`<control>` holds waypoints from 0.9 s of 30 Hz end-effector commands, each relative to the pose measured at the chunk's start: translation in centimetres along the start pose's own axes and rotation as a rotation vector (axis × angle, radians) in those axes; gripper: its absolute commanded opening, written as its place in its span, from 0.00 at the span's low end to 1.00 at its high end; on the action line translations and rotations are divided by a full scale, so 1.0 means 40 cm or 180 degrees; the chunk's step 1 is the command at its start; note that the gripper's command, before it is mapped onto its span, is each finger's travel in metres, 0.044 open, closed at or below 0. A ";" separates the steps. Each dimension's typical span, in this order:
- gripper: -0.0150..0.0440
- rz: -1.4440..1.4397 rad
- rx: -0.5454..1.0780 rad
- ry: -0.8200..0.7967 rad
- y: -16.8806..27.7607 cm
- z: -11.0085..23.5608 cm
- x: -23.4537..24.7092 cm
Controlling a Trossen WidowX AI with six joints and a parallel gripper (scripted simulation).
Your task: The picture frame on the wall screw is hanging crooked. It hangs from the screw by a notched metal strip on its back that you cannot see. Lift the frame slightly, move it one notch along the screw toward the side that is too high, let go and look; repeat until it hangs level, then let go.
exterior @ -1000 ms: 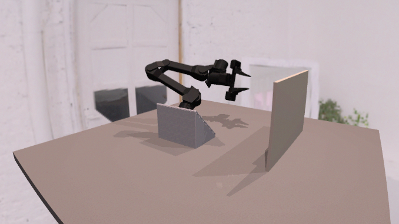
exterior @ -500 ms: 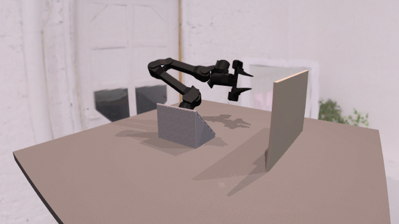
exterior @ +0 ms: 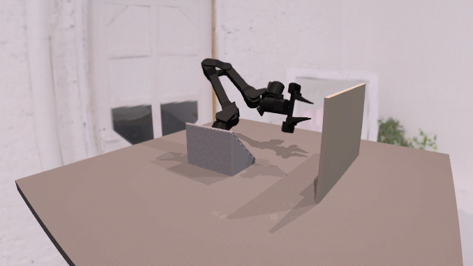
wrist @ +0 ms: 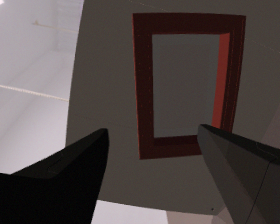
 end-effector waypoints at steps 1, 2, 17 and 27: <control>0.69 0.0013 0.0009 -0.0010 0.001 -0.002 -0.001; 0.69 0.0013 0.0009 -0.0010 0.001 -0.002 -0.001; 0.69 0.0014 0.0010 -0.0013 0.010 -0.073 0.010; 0.69 0.0016 0.0012 -0.0021 0.002 -0.202 0.000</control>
Point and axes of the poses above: the point midway between the two fingers, 35 mm back from their tips, its own z axis back along the fingers, its own x axis across the jaws, y = z × x, the point moved 3 cm from there along z, back along the fingers, and after that the axes turned 12 degrees about z, right-handed, at the moved point
